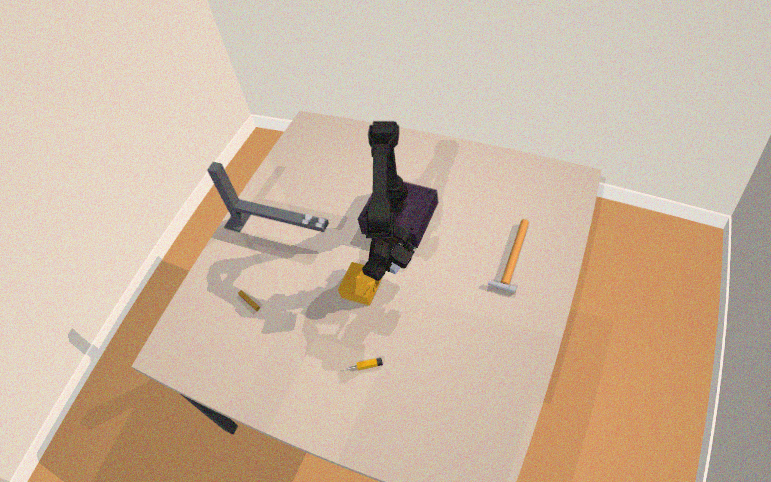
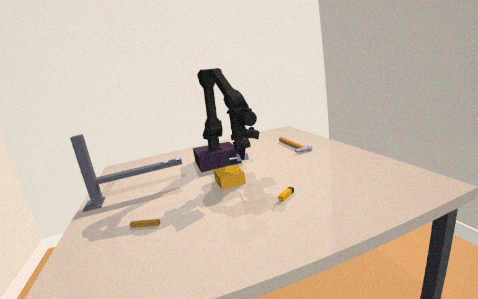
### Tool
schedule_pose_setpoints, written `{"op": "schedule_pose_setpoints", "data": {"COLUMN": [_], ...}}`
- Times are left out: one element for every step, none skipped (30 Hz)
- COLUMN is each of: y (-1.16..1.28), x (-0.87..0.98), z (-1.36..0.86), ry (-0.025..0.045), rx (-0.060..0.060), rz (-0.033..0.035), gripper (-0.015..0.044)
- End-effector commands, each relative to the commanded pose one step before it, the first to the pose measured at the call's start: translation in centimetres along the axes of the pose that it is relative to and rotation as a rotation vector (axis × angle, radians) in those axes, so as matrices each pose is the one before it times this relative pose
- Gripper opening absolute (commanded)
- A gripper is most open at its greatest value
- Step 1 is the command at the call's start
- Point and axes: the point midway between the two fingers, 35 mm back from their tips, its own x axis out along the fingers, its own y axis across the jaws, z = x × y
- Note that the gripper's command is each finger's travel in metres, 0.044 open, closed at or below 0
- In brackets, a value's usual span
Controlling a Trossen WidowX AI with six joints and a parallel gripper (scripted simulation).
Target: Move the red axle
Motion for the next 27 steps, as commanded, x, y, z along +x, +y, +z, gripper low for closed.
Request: {"op": "schedule_pose_setpoints", "data": {"y": [-0.005, -0.041, -0.062, -0.017, -0.036, -0.032, -0.023, -0.010, 0.003, 0.006, -0.001, -0.006, -0.008, -0.008, -0.063, -0.119, -0.176, -0.236, -0.277, -0.318, -0.346, -0.358, -0.360, -0.360, -0.359, -0.359, -0.358], "x": [-1.946, -0.076, -0.002, 0.070, 0.049, 0.019, 0.011, 0.012, 0.014, 0.013, 0.008, 0.002, -0.001, -0.001, -0.011, -0.020, -0.029, -0.037, -0.041, -0.043, -0.042, -0.039, -0.034, -0.028, -0.023, -0.018, -0.012], "z": [-0.017, 0.018, 0.027, 0.008, 0.015, 0.011, 0.005, -0.003, -0.009, -0.011, -0.008, -0.006, -0.006, -0.006, 0.034, 0.065, 0.097, 0.130, 0.154, 0.178, 0.196, 0.204, 0.207, 0.209, 0.211, 0.212, 0.213], "ry": [-0.00369, -0.00001, -0.00002, -0.00001, -0.00001, -0.00001, 0.00000, 0.00000, 0.00001, 0.00001, 0.00001, 0.00001, 0.00001, 0.00001, -0.00003, -0.00005, -0.00007, -0.00010, -0.00012, -0.00014, -0.00015, -0.00016, -0.00016, -0.00016, -0.00017, -0.00017, -0.00017], "rx": [-0.0025, 0.0000, 0.0000, -0.0033, -0.0090, -0.0115, -0.0150, -0.0189, -0.0228, -0.0262, -0.0285, -0.0292, -0.0289, -0.0283, -0.0007, -0.0013, -0.0019, -0.0026, -0.0030, -0.0035, -0.0038, -0.0040, -0.0040, -0.0040, -0.0040, -0.0040, -0.0040], "rz": [-0.00074, -0.00003, -0.00005, -0.00001, -0.00002, -0.00002, -0.00001, 0.00000, 0.00001, 0.00001, 0.00001, 0.00000, 0.00000, 0.00000, -0.00005, -0.00009, -0.00013, -0.00018, -0.00021, -0.00024, -0.00026, -0.00027, -0.00027, -0.00027, -0.00027, -0.00027, -0.00027], "gripper": [0.0000, 0.0000, 0.0000, 0.0000, 0.0000, 0.0000, 0.0000, 0.0000, 0.0000, 0.0000, 0.0000, 0.0000, 0.0000, 0.0000, 0.0000, 0.0000, 0.0000, 0.0000, 0.0000, 0.0000, 0.0000, 0.0000, 0.0000, 0.0000, 0.0000, 0.0000, 0.0000]}}
